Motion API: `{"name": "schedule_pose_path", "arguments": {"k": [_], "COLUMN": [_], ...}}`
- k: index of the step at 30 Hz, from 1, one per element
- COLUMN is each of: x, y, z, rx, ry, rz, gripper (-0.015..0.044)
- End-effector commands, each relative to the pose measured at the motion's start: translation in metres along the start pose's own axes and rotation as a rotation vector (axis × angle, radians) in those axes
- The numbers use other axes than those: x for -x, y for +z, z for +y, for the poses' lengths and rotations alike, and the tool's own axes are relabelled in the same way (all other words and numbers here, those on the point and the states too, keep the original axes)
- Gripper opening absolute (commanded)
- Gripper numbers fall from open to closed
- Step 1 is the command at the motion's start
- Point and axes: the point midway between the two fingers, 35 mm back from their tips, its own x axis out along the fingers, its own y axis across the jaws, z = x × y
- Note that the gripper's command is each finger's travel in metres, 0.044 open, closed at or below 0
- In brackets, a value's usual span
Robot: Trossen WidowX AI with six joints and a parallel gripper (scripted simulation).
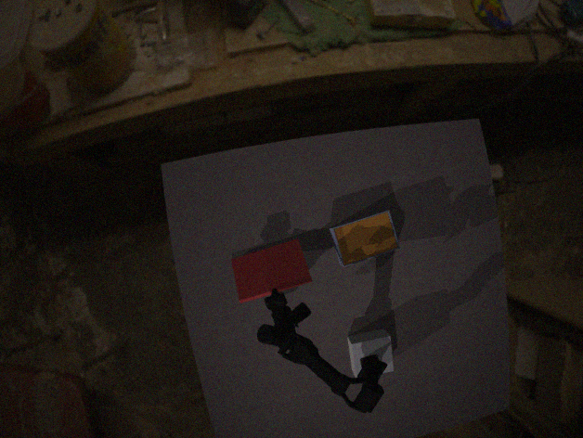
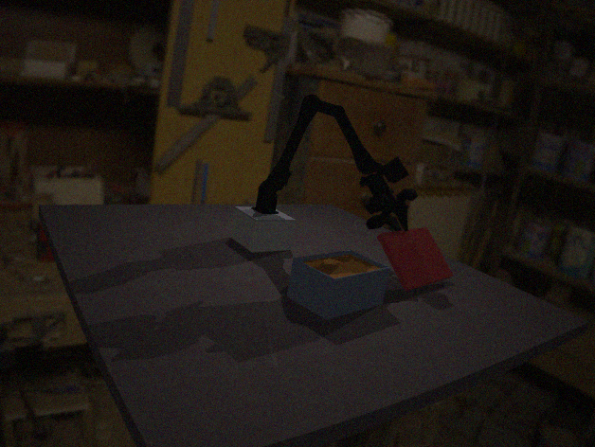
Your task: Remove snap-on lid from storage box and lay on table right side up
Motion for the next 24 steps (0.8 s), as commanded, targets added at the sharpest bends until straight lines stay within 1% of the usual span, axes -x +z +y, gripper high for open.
{"name": "schedule_pose_path", "arguments": {"k": [1,24], "x": [-0.002,-0.014], "y": [0.0,0.0], "z": [-0.002,-0.016], "rx": [-0.002,-0.002], "ry": [0.005,0.005], "rz": [-0.003,-0.003], "gripper": [0.0,0.0]}}
